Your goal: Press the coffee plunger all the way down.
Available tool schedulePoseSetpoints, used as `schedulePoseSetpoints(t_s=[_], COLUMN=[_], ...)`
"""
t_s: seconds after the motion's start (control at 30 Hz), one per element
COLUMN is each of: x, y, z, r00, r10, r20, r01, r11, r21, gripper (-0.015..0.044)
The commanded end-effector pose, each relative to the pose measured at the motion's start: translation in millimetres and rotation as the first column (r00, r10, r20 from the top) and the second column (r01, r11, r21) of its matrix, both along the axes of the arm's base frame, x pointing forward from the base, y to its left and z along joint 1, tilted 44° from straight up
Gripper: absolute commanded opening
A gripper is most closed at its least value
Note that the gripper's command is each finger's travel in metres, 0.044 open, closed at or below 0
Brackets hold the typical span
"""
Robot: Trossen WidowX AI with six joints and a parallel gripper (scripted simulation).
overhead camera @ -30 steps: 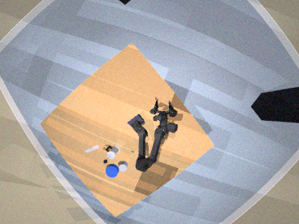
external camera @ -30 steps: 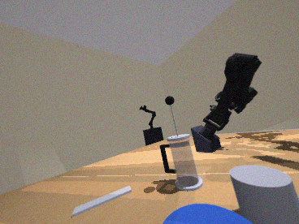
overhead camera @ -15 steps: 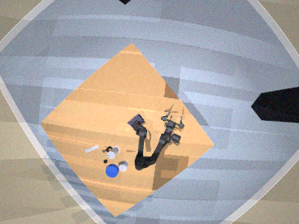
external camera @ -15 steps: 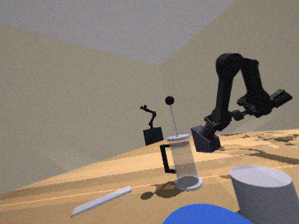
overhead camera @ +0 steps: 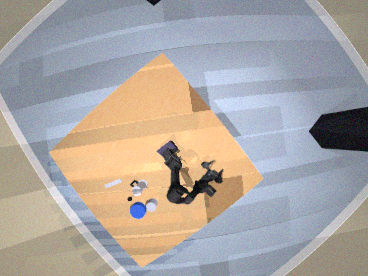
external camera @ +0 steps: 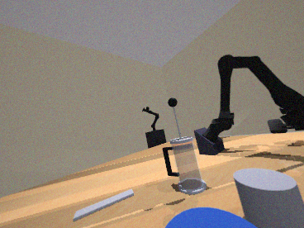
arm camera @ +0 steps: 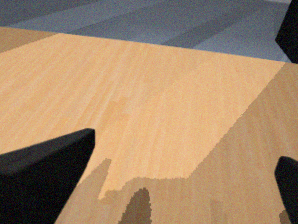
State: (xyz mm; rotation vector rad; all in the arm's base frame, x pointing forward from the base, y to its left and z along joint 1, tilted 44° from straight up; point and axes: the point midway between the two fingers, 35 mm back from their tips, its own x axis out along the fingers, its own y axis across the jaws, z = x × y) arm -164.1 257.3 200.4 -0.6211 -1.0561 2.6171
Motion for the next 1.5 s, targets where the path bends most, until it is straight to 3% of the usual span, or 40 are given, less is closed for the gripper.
schedulePoseSetpoints(t_s=[0.0,0.17,0.27,0.5,0.77,1.17,1.47], x=[48.2,119.0,155.4,249.2,351.7,452.3,469.9], y=[28.7,49.9,56.0,42.8,-9.9,-148.2,-272.1], z=[12.1,27.7,47.4,43.0,38.6,38.4,44.0], r00=[0.981,0.905,0.852,0.653,0.318,-0.275,-0.665], r10=[-0.193,-0.425,-0.522,-0.754,-0.943,-0.953,-0.728], r20=[-0.009,-0.032,-0.042,-0.070,-0.099,-0.125,-0.164], r01=[0.192,0.422,0.522,0.737,0.873,0.772,0.528], r11=[0.981,0.904,0.853,0.654,0.332,-0.141,-0.305], r21=[-0.036,-0.073,0.001,-0.169,-0.357,-0.619,-0.793], gripper=[0.0440,0.0440,0.0440,0.0440,0.0440,0.0440,0.0440])
